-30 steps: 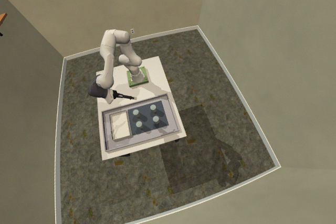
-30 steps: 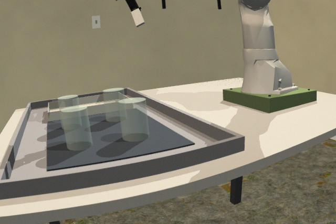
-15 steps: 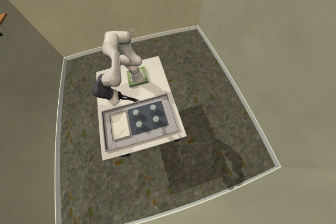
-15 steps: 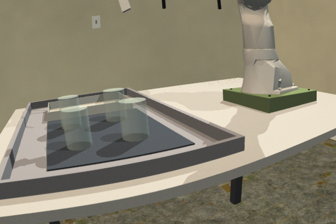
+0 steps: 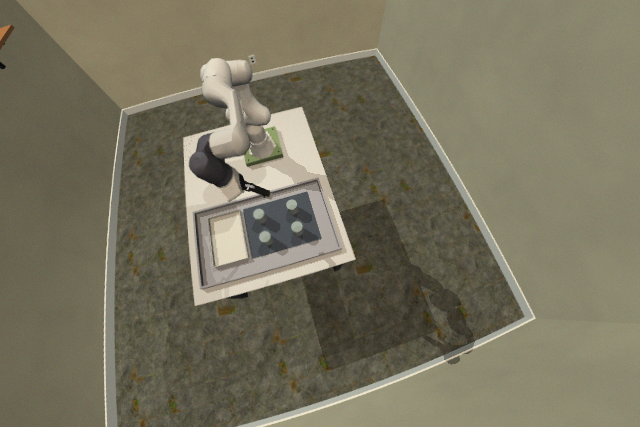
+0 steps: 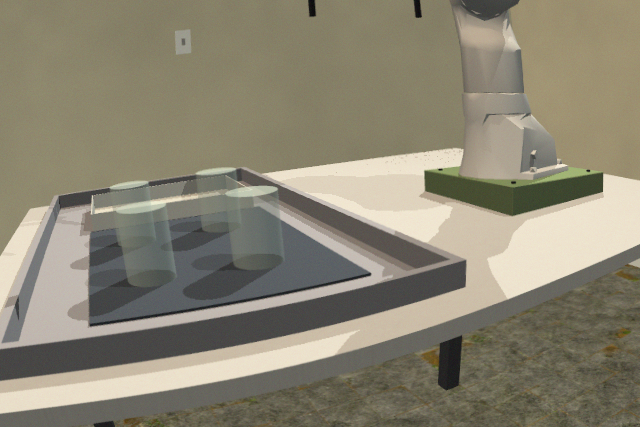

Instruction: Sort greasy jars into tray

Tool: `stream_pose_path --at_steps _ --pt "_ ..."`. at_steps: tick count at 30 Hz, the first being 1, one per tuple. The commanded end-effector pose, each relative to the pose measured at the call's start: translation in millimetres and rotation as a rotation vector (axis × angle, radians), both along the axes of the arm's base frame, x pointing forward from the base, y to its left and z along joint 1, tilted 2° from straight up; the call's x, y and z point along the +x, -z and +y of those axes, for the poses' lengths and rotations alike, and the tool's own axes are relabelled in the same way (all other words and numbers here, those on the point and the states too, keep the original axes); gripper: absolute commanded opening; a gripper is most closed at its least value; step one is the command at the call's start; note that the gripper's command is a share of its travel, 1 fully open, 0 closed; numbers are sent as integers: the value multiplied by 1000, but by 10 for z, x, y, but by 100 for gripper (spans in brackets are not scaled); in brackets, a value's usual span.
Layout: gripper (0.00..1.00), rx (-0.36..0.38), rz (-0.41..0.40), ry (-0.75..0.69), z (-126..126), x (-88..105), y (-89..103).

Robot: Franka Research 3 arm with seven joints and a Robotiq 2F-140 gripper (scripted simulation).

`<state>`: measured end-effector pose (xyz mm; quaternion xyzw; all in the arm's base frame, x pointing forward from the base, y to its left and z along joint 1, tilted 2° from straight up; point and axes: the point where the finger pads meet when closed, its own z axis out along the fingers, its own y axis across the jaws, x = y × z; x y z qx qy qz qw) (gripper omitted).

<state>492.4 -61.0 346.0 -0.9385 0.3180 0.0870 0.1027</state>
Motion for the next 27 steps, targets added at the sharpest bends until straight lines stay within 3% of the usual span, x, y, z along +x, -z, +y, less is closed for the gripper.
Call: stream_pose_path --at_steps 1,18,27 --pt "100 -73 30 91 81 103 -115" --pt "100 -257 -83 131 610 621 -780" --pt "100 -257 -83 131 610 621 -780"
